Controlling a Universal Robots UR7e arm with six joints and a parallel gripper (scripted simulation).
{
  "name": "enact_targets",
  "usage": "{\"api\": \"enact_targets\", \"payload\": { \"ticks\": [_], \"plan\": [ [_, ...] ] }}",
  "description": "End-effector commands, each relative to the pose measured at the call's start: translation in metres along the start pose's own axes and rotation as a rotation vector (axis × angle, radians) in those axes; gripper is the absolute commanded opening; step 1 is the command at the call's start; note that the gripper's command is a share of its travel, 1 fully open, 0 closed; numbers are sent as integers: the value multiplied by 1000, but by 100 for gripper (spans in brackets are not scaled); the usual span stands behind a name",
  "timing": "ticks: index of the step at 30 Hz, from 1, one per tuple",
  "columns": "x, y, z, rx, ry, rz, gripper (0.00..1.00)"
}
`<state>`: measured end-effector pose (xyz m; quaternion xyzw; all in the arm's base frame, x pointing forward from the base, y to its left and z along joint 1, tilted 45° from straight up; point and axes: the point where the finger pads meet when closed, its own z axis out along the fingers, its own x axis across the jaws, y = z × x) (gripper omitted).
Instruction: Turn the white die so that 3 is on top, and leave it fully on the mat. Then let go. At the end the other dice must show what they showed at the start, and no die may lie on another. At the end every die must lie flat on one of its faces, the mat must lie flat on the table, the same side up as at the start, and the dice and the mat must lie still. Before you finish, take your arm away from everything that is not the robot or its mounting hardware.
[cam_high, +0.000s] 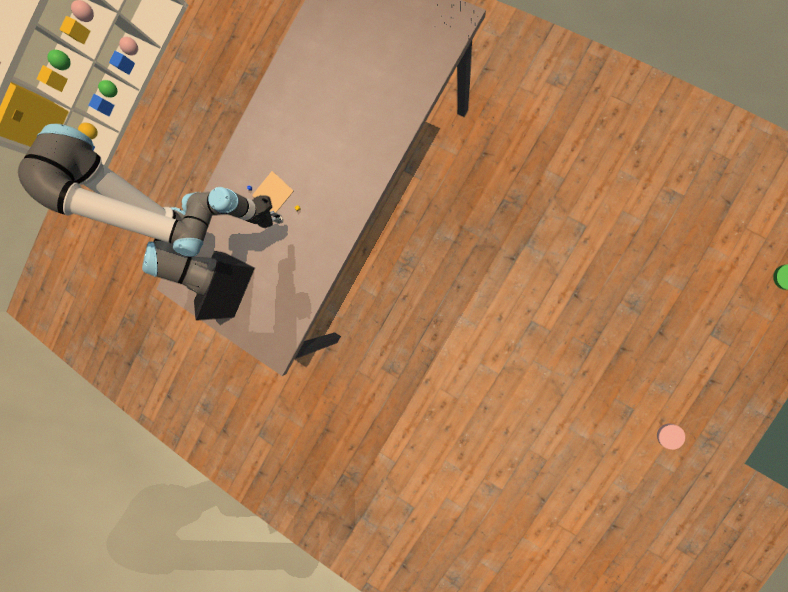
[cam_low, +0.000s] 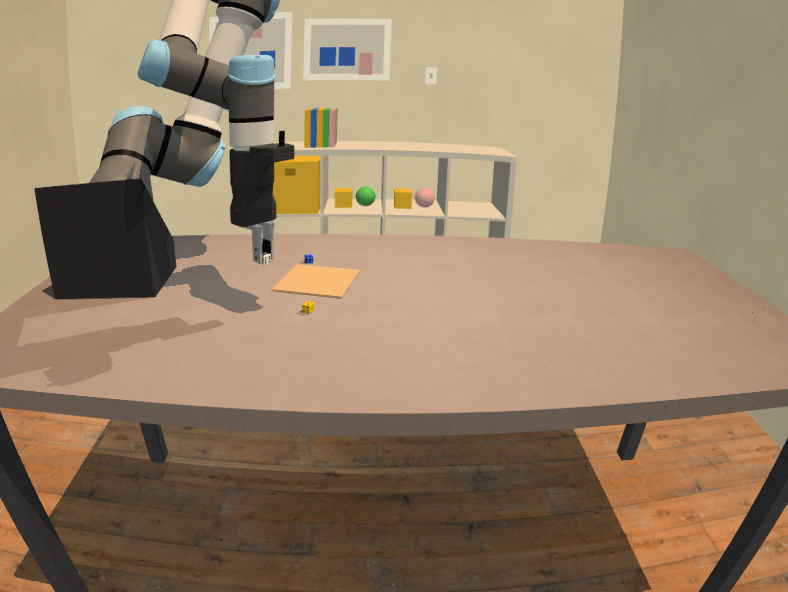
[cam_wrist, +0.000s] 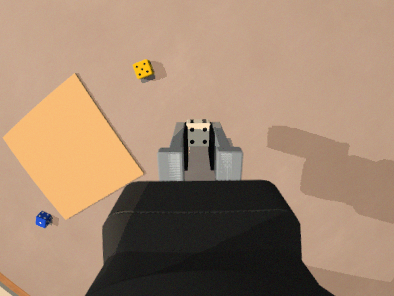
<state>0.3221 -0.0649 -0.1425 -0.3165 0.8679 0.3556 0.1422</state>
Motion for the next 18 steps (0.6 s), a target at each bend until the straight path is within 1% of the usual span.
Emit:
{"api": "enact_targets", "payload": {
  "ticks": [1, 18],
  "plan": [
    [0, 0, -7, -1, 0, 0, 34],
    [0, 0, -8, -1, 0, 7, 34]
  ]
}}
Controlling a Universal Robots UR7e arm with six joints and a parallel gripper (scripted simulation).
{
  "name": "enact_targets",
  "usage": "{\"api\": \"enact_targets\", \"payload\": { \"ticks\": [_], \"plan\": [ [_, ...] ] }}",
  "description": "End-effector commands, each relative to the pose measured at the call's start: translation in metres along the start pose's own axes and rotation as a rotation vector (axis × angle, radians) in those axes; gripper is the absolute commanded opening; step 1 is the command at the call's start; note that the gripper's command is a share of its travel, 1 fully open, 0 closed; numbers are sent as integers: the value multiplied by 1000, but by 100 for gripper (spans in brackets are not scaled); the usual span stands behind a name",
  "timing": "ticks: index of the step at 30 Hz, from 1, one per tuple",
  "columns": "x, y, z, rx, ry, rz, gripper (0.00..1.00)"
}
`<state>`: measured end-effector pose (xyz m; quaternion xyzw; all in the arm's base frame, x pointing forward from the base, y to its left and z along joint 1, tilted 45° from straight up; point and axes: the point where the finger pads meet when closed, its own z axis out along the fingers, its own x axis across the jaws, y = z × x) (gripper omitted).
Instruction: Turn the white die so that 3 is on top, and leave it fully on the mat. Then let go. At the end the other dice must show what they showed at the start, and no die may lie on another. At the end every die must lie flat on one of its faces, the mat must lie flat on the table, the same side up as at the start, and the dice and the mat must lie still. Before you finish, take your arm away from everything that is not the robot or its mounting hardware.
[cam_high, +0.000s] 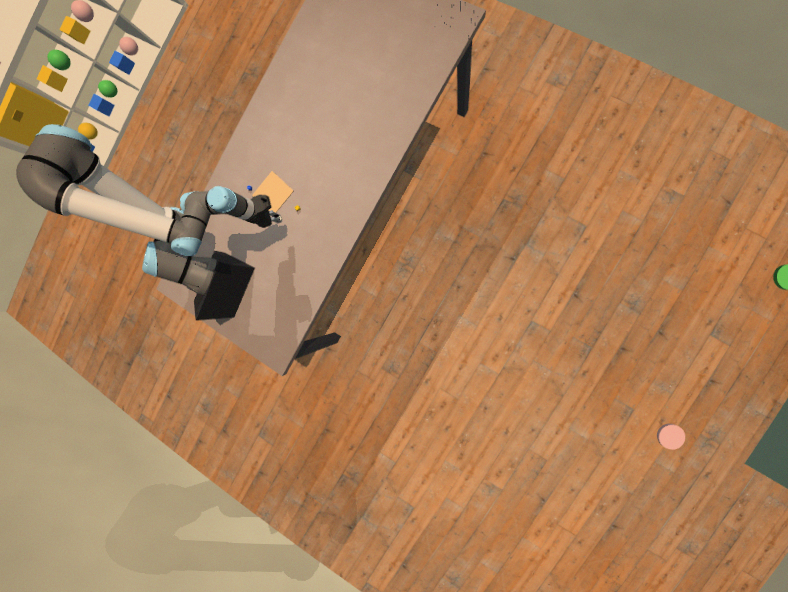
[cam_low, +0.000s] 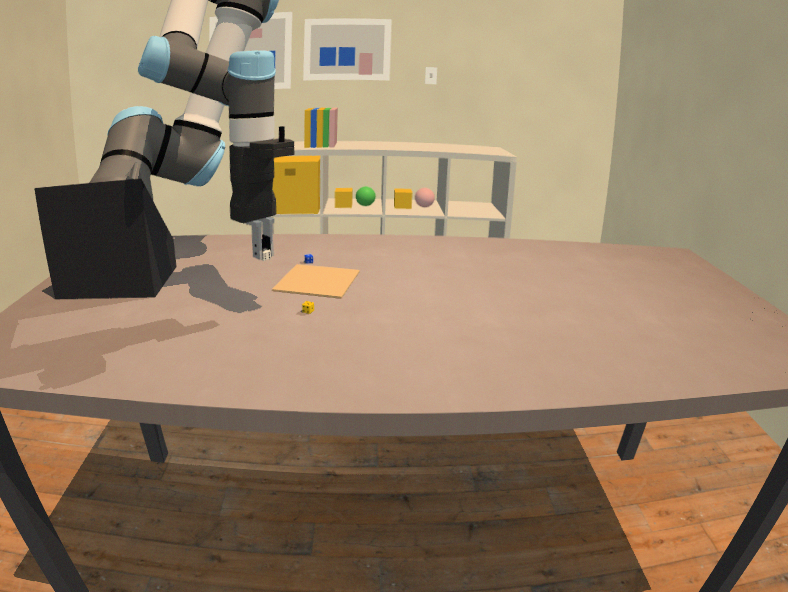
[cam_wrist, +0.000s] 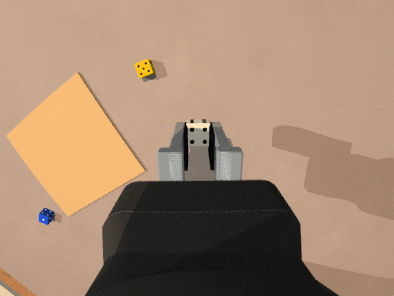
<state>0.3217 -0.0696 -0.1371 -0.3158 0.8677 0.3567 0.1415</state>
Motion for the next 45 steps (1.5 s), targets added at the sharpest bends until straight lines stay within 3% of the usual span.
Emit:
{"api": "enact_targets", "payload": {
  "ticks": [1, 11, 25, 40, 45],
  "plan": [
    [-1, -1, -1, 1, 0, 9, 34],
    [-5, -2, -1, 3, 2, 72, 34],
    [-21, -5, -3, 9, 5, 309, 34],
    [-61, -1, -4, 17, 3, 797, 34],
    [-67, 0, -4, 17, 3, 872, 34]
  ]
}}
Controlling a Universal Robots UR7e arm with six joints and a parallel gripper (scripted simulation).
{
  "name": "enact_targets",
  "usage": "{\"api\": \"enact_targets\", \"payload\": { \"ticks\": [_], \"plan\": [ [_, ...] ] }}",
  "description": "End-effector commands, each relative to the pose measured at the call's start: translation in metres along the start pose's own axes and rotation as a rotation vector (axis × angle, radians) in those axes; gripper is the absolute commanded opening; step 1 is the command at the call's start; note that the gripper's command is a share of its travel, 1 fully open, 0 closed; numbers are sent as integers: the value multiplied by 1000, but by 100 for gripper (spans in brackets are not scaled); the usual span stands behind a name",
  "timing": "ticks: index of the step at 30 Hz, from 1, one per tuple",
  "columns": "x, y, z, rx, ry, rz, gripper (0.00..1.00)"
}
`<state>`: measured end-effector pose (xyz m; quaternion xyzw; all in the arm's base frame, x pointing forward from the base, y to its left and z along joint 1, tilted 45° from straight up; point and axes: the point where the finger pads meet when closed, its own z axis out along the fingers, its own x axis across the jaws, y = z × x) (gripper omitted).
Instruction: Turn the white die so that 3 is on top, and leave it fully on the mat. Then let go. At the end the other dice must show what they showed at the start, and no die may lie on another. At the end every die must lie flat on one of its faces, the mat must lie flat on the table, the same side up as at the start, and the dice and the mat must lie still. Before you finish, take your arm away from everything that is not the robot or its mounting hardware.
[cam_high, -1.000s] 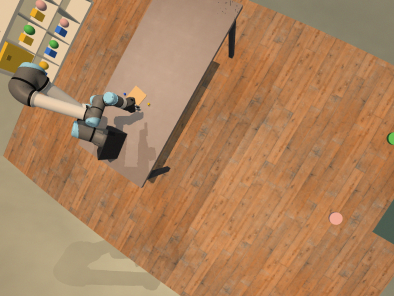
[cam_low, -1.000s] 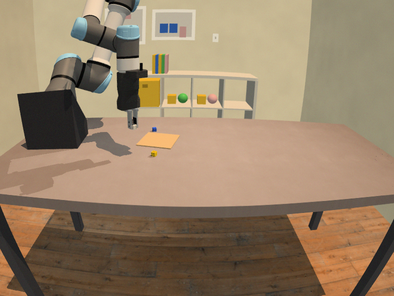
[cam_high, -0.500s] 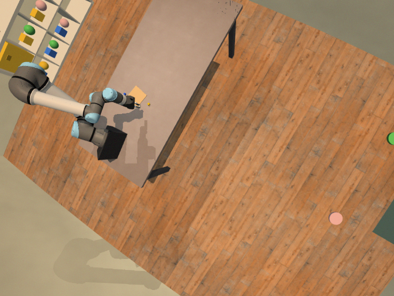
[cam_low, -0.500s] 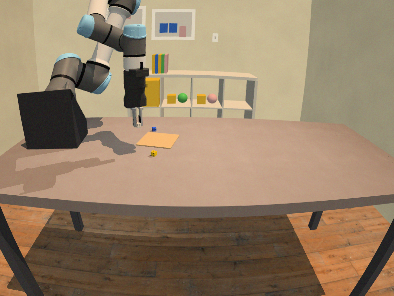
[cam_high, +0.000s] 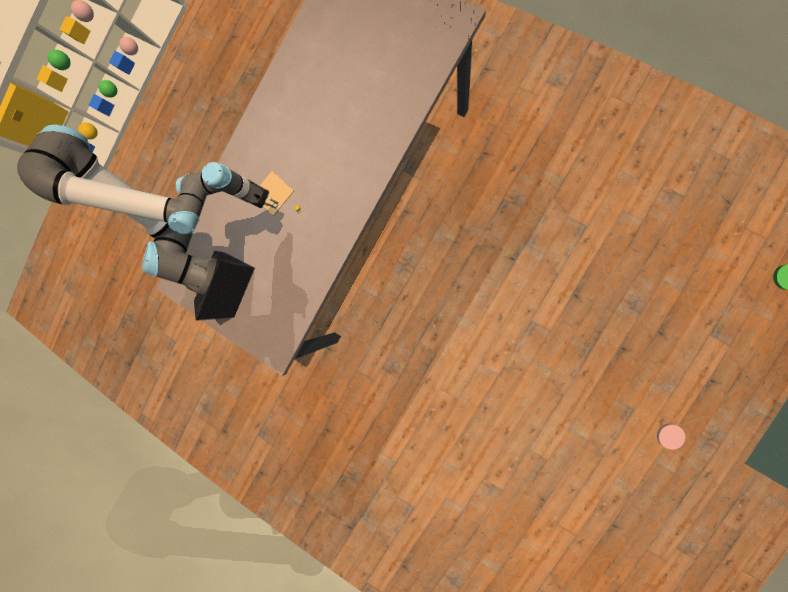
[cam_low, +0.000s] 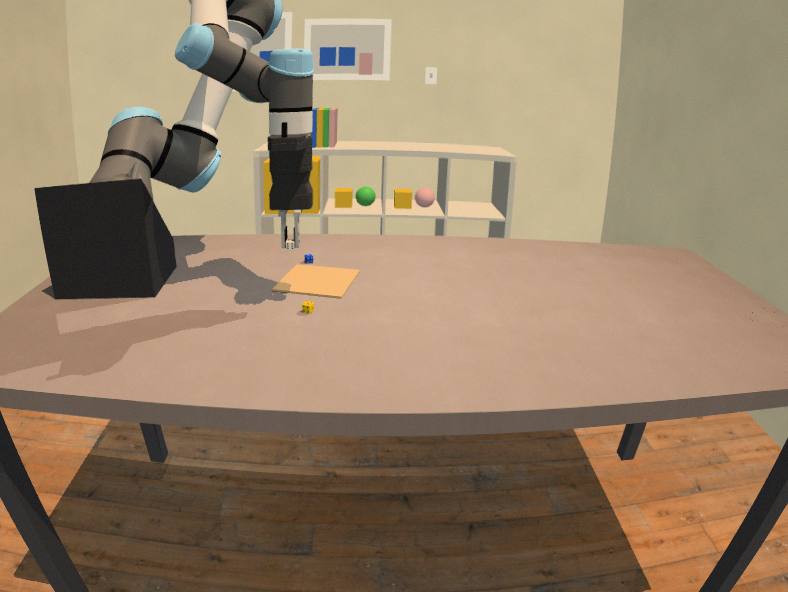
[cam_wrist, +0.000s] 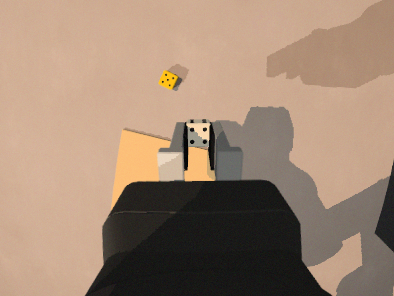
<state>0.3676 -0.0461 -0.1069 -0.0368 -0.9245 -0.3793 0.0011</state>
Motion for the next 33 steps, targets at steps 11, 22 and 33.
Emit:
{"api": "enact_targets", "payload": {
  "ticks": [11, 22, 33],
  "plan": [
    [-22, 40, 1, 6, 1, 452, 34],
    [-33, 71, 3, 1, 3, 718, 34],
    [-41, 94, 5, -3, 7, 899, 34]
  ]
}}
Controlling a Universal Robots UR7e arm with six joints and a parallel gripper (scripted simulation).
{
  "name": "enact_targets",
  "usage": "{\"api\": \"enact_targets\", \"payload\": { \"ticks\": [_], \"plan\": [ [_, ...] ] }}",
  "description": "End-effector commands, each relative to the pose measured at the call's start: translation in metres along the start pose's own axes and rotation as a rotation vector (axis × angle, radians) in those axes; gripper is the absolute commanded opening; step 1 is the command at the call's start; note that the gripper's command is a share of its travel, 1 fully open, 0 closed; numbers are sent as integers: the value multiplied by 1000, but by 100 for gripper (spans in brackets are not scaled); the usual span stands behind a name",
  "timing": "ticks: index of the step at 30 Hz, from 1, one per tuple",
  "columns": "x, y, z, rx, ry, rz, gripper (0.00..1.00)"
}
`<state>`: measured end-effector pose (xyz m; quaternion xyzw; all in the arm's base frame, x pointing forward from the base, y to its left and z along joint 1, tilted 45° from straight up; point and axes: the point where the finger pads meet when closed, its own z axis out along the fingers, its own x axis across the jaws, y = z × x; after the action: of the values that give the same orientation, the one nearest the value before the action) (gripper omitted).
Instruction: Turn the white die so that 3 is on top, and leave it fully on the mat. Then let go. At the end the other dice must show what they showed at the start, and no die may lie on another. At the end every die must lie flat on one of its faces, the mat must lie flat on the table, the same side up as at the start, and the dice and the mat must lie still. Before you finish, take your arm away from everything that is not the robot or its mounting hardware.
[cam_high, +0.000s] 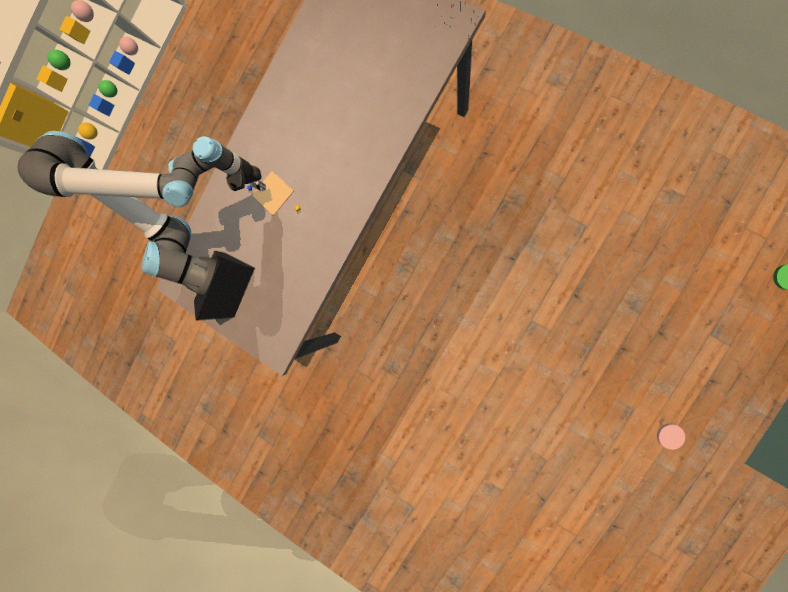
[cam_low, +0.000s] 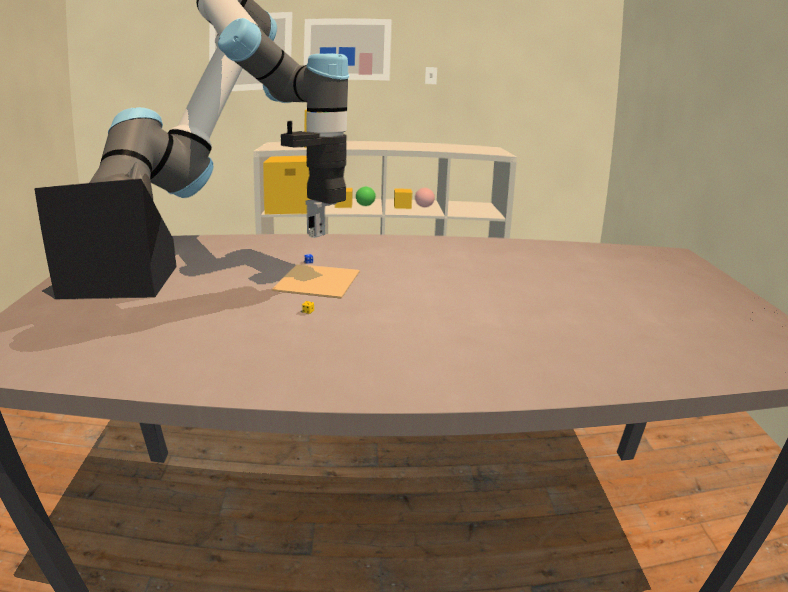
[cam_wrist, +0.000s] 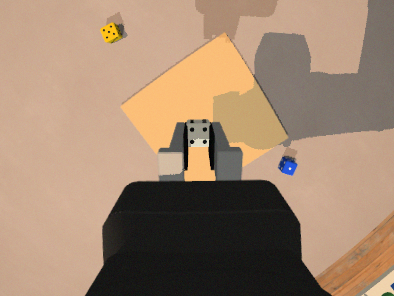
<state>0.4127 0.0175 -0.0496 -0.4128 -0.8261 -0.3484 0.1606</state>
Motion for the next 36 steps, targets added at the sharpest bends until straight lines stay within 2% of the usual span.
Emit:
{"api": "enact_targets", "payload": {
  "ticks": [1, 10, 25, 30, 32, 36],
  "plan": [
    [4, 7, 0, 2, -2, 64, 34],
    [9, 16, 1, 1, 0, 138, 34],
    [10, 17, 1, -9, 0, 149, 34],
    [10, 17, 1, -69, -6, 148, 34],
    [10, 17, 1, -69, -6, 148, 34],
    [10, 16, 1, -167, -15, 148, 34]
  ]
}}
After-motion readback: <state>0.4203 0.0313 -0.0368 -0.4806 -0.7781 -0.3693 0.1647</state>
